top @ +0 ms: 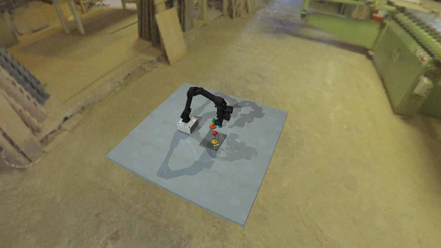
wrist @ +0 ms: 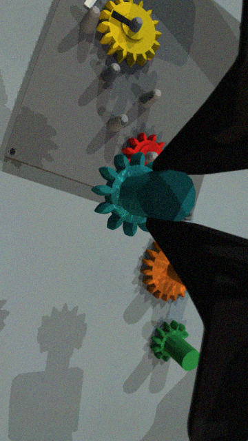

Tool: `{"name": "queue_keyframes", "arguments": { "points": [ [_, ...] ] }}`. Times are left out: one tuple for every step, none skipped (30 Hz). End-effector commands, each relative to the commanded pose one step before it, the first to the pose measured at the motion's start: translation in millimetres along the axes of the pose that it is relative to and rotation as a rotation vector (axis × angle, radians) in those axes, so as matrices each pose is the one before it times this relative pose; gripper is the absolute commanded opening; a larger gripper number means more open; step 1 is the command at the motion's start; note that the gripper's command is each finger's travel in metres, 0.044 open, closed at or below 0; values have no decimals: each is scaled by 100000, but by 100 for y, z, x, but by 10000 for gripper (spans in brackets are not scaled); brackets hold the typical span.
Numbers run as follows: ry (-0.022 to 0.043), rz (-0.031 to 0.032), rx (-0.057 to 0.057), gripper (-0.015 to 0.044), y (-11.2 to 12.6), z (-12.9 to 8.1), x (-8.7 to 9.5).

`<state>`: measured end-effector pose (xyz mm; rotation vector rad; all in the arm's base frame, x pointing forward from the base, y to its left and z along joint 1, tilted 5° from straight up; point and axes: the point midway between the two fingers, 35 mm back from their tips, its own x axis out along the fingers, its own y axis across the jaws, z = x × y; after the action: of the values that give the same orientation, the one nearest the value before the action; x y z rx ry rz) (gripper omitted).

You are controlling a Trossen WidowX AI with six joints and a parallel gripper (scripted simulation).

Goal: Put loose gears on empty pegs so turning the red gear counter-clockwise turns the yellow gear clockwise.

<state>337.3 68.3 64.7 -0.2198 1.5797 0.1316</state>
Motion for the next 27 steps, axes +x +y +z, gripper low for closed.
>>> {"name": "queue_keyframes", "arguments": {
  "points": [
    [-174,-535,-493,0,-910,-131,390],
    [10,-26,7,0,-249,-47,123],
    [10,-27,7,0,-248,-49,122],
    [11,-27,7,0,-248,-51,122],
    [11,-27,7,0,-247,-54,122],
    [12,-27,7,0,-246,-56,122],
    [13,-27,7,0,-245,-59,122],
    [13,-27,7,0,-245,-61,122],
    [14,-27,7,0,-244,-63,122],
    [14,-27,7,0,-243,-66,122],
    [15,-28,7,0,-242,-68,122],
    [15,-28,7,0,-241,-70,122],
    [16,-28,7,0,-240,-72,122],
    [17,-28,7,0,-239,-75,122],
    [17,-28,7,0,-239,-77,122],
    [18,-28,7,0,-238,-79,121],
    [18,-28,7,0,-237,-82,121],
    [19,-28,7,0,-236,-84,121],
    [20,-28,7,0,-234,-86,121],
    [16,-23,5,0,-190,-72,99],
    [10,-14,3,0,-114,-44,59],
    [3,-5,1,0,-38,-15,20],
    [0,0,0,0,-3,-4,-16],
    [1,0,0,0,-6,-9,-34],
    [1,-1,0,0,-9,-14,-52],
    [0,0,0,0,-4,-7,-25],
    [0,0,0,0,0,0,0]
  ]
}}
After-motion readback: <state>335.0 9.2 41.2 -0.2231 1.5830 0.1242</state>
